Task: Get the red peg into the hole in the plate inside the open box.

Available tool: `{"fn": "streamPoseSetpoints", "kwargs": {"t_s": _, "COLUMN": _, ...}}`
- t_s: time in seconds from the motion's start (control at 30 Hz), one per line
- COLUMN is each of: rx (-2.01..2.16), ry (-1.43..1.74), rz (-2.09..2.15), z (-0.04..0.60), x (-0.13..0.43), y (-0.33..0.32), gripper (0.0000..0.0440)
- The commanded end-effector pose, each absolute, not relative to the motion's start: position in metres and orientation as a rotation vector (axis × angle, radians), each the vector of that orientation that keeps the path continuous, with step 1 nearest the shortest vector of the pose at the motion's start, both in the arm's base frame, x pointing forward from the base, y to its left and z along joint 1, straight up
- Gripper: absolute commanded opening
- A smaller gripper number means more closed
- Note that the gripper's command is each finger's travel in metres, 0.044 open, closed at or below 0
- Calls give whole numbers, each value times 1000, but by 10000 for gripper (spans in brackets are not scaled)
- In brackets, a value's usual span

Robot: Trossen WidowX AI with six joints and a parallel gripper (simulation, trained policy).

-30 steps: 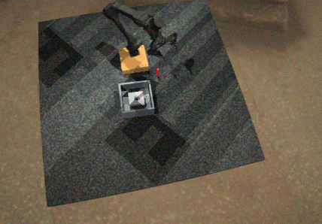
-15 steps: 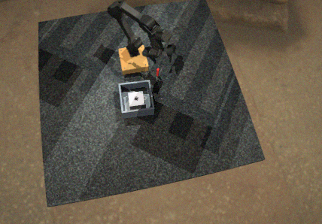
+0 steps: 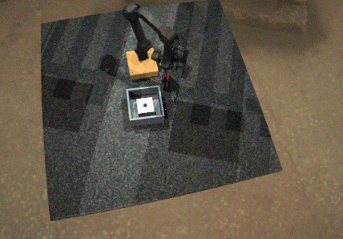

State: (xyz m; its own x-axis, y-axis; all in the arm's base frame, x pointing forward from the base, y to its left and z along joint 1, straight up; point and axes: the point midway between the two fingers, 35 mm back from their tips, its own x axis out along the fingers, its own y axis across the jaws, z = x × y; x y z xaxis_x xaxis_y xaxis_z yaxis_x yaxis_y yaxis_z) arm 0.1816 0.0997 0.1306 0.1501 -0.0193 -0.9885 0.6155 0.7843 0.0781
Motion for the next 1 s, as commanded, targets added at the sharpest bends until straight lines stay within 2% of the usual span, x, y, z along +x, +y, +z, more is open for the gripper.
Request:
{"fn": "streamPoseSetpoints", "kwargs": {"t_s": 0.0, "rx": 516, "ry": 1404, "rz": -544, "z": 119, "x": 178, "y": 100, "gripper": 440}}
{"fn": "streamPoseSetpoints", "kwargs": {"t_s": 0.97, "rx": 432, "ry": 1468, "rz": -687, "z": 15, "x": 185, "y": 107, "gripper": 438}}
